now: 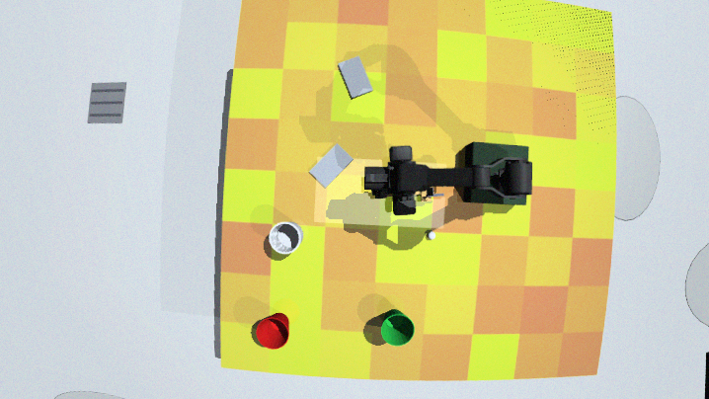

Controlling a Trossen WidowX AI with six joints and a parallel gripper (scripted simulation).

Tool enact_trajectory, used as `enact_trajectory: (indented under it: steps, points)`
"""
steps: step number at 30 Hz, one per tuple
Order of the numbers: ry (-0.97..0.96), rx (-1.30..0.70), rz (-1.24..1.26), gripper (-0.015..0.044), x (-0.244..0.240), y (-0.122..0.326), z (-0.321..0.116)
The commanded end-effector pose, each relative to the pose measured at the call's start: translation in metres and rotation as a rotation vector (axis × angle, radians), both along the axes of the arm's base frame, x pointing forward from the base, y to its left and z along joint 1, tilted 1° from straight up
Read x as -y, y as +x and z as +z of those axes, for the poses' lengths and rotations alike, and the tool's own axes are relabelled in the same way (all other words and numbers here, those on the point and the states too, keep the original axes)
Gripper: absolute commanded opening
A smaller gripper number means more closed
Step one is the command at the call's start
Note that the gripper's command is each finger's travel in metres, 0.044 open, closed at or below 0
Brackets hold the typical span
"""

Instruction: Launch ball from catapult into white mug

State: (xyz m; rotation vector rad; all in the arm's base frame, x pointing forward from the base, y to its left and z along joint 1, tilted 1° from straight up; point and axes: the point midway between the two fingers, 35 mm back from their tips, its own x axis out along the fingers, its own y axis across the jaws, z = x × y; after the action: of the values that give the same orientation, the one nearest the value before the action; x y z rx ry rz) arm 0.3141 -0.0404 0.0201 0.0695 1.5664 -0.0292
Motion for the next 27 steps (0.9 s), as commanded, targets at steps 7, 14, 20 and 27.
enact_trajectory:
  steps: [7, 14, 20, 27]
  points:
    - [-0.005, 0.042, 0.133, 0.0000, -0.057, 0.050, 0.025]
    - [-0.004, 0.043, 0.178, 0.0000, -0.083, 0.061, 0.026]
    - [-0.004, 0.043, 0.178, 0.0000, -0.083, 0.062, 0.019]
    - [-0.004, 0.043, 0.177, 0.0000, -0.084, 0.063, 0.007]
